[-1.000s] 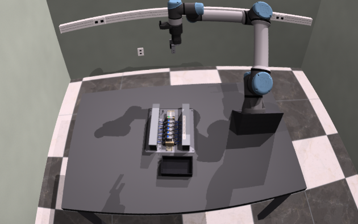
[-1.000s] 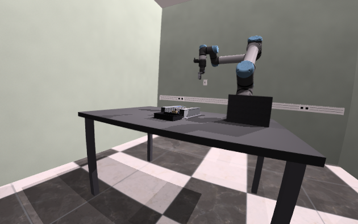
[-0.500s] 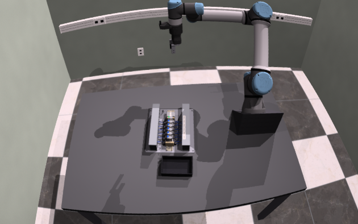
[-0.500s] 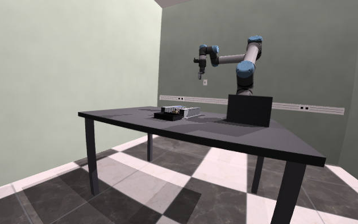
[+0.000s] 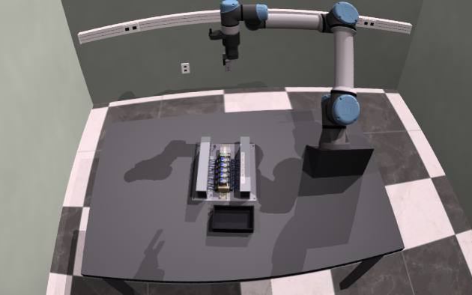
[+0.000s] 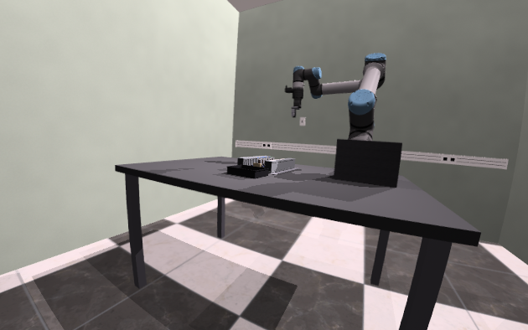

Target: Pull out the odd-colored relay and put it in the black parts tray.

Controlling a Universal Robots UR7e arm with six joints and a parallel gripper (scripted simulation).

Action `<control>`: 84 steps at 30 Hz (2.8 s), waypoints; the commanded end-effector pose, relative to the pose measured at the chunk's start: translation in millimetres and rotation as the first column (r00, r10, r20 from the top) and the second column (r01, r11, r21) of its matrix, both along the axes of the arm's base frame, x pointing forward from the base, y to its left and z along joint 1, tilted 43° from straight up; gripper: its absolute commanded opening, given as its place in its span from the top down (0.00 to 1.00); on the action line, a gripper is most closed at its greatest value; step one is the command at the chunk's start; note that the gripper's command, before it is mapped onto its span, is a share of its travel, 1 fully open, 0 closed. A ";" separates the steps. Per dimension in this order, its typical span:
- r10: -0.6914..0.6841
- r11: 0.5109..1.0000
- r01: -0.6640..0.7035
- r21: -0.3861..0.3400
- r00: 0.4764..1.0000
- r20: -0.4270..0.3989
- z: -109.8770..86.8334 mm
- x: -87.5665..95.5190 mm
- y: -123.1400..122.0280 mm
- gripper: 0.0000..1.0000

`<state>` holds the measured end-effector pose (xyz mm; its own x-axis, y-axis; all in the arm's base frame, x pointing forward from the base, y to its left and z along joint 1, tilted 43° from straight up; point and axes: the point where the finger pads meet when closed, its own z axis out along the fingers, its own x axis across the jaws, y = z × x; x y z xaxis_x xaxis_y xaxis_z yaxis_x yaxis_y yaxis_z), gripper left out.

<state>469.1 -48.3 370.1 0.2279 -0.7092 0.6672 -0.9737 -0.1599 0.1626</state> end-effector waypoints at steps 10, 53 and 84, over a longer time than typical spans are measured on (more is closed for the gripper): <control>0.058 0.998 -0.058 0.003 0.997 -0.051 -23.4 12.9 7.2 0.02; 0.432 0.898 -0.430 0.097 0.814 -0.389 -194.9 59.6 58.7 0.02; 0.652 0.712 -0.651 0.263 0.474 -0.592 -335.9 44.6 97.8 0.02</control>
